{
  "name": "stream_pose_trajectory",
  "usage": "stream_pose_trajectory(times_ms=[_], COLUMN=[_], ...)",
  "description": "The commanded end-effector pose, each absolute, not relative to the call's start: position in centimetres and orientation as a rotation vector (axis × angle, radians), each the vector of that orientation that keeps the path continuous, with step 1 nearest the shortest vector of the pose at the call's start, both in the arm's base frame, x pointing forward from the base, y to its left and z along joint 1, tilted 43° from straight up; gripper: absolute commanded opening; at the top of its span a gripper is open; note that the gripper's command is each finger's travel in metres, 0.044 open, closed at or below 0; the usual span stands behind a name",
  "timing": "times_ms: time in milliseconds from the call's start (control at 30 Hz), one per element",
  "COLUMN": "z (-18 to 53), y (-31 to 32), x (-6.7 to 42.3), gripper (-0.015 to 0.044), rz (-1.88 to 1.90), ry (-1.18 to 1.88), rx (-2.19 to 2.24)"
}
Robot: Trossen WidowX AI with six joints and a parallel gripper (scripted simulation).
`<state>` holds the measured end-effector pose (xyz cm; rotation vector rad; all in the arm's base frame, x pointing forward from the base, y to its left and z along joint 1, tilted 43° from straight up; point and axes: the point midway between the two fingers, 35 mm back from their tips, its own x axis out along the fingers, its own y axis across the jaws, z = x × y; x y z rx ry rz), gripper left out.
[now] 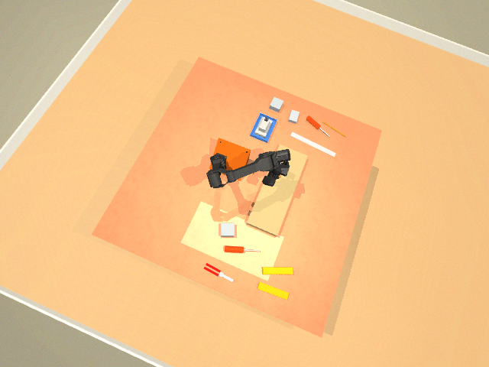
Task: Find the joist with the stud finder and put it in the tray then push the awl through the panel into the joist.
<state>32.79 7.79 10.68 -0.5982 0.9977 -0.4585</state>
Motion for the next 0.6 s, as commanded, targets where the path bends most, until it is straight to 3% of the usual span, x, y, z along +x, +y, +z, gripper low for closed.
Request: stream_pose_trajectory(times_ms=[0, 233, 567], z=[10.0, 9.4, 9.2], y=[10.4, 15.0, 15.0], x=[33.7, 34.6, 34.6], gripper=[0.0000, 0.0000, 0.0000], rz=[-0.407, -0.331, -0.329], ry=[0.903, 0.745, 0.741], rx=[-0.640, -0.676, -0.677])
